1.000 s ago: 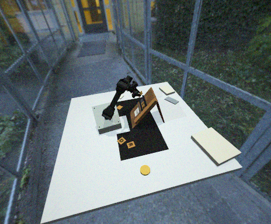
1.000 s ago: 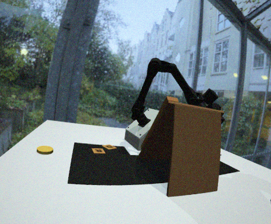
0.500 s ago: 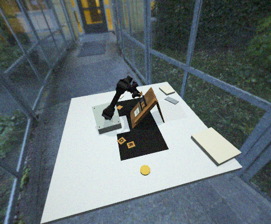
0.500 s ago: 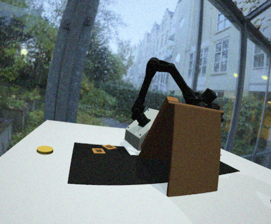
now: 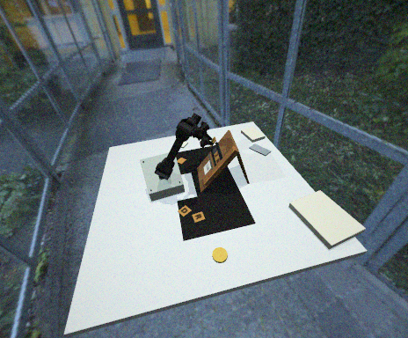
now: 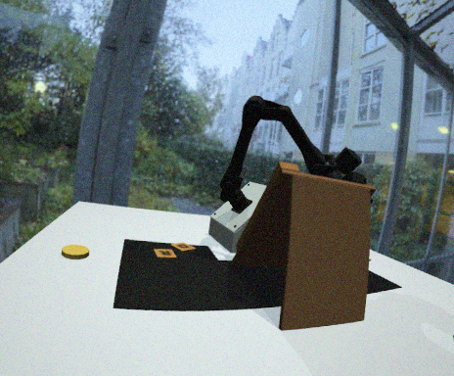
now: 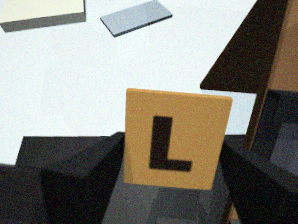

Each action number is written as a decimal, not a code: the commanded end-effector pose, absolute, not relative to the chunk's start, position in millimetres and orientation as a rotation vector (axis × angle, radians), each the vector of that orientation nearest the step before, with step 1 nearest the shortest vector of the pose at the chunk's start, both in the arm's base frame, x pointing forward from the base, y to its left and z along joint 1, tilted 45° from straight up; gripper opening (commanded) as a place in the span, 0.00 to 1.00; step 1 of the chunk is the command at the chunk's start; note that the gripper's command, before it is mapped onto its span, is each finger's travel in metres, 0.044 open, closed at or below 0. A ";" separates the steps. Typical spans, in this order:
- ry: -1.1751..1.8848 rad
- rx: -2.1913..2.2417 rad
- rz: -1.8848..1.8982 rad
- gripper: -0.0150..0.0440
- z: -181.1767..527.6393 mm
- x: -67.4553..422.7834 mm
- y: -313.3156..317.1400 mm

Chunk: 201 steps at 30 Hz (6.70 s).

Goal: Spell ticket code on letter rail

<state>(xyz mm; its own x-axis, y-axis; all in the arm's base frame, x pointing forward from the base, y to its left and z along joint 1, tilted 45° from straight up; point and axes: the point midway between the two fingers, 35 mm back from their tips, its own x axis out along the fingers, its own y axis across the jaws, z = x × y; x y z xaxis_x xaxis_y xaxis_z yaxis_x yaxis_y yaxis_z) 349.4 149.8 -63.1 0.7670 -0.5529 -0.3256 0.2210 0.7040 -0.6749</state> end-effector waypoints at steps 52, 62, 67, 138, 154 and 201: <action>0.553 -0.668 -0.452 0.25 -45.5 341.4 127.9; 0.553 -0.668 -0.452 0.25 -42.2 340.3 124.4; 0.553 -0.669 -0.452 0.25 -40.5 339.8 122.6; 0.553 -0.671 -0.452 0.25 -17.2 333.9 100.2; 0.554 -0.672 -0.452 0.25 -10.9 331.9 93.6; 0.555 -0.672 -0.452 0.75 0.5 312.0 101.7</action>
